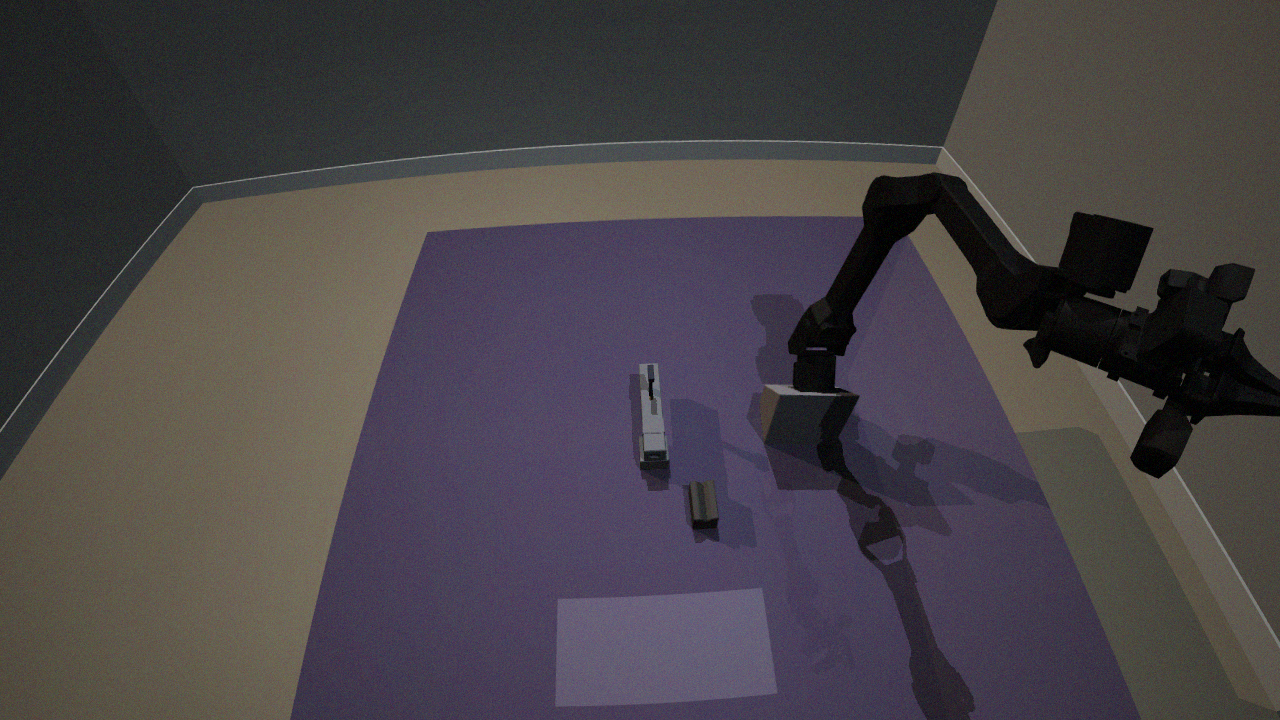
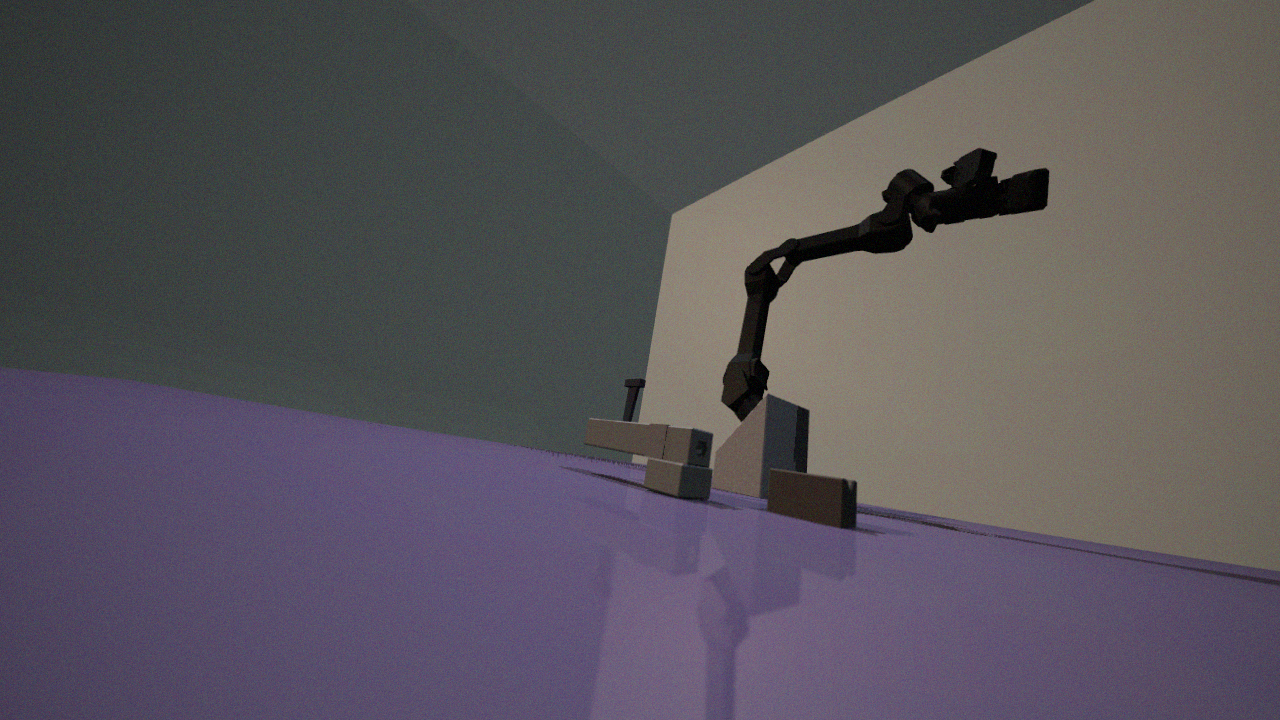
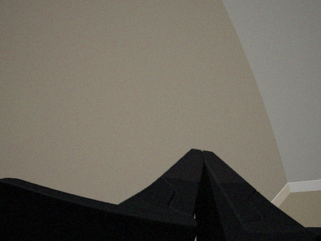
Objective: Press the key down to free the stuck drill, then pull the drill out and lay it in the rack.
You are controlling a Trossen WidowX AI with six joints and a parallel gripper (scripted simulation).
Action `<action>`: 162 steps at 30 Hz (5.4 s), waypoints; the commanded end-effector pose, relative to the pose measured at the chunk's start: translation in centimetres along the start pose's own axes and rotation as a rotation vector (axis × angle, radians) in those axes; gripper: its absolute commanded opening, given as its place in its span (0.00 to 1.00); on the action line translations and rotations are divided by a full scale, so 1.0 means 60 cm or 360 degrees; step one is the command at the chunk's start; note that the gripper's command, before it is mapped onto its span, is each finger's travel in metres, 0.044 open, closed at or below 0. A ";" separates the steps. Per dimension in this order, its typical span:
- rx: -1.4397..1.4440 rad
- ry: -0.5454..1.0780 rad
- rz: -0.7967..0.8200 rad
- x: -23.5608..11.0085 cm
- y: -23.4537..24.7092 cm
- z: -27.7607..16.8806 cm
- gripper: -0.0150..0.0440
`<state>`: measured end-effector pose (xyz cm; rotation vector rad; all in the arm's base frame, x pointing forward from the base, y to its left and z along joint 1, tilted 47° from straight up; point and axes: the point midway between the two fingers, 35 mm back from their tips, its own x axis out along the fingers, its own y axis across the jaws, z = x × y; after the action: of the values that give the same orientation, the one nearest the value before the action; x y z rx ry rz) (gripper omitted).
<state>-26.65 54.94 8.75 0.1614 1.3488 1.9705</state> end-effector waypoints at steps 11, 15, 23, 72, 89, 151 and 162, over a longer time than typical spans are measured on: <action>0.0357 -0.0394 -0.1032 -0.261 -0.295 0.162 0.25; 0.0474 -0.0454 -0.1325 -0.361 -0.361 0.173 0.25; 0.0740 -0.0485 -0.1910 -0.580 -0.456 0.147 0.25; 0.1821 0.0538 -0.3229 -1.170 -0.352 -0.223 0.25; 0.1821 0.0538 -0.3230 -1.172 -0.361 -0.230 0.25; 0.1819 0.0537 -0.3228 -1.176 -0.367 -0.252 0.39; 0.1774 0.0548 -0.3226 -1.149 -0.328 -0.172 0.88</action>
<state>28.10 7.78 7.62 -0.7524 1.4446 -0.4927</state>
